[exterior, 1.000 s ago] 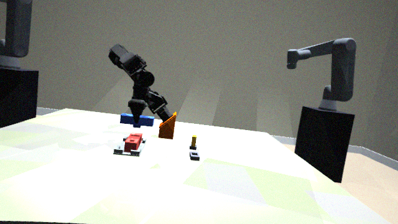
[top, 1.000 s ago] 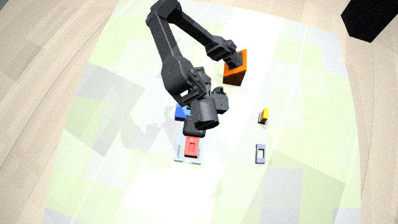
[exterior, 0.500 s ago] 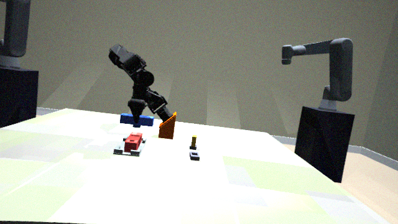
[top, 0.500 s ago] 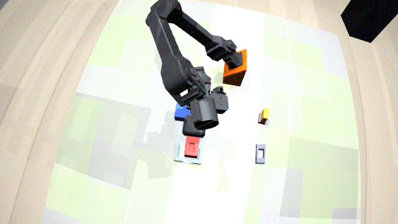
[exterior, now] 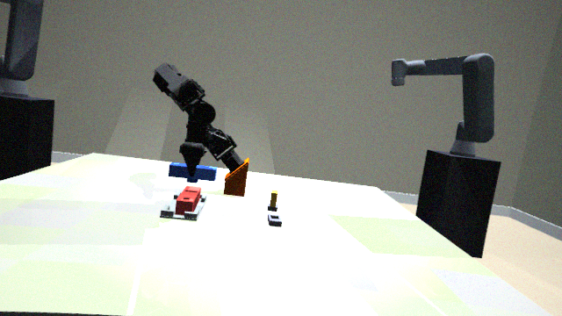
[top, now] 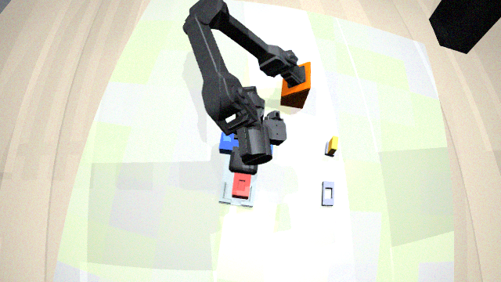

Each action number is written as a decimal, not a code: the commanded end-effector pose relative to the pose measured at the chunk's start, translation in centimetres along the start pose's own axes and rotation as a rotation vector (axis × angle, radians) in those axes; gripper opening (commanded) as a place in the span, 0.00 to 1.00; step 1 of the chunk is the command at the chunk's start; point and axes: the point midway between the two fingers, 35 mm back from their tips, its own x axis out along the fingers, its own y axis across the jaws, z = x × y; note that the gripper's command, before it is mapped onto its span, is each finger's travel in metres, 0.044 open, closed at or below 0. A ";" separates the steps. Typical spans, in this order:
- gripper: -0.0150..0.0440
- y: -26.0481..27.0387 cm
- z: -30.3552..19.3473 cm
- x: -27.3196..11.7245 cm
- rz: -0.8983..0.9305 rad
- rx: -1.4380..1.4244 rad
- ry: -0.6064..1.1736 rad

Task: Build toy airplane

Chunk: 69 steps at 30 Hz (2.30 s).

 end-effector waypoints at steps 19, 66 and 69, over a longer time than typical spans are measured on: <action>0.58 0.1 -0.2 3.1 -0.002 -0.001 0.006; 1.00 -0.3 0.0 -5.4 -0.001 0.064 0.003; 1.00 -0.3 0.0 -5.4 -0.002 0.347 0.003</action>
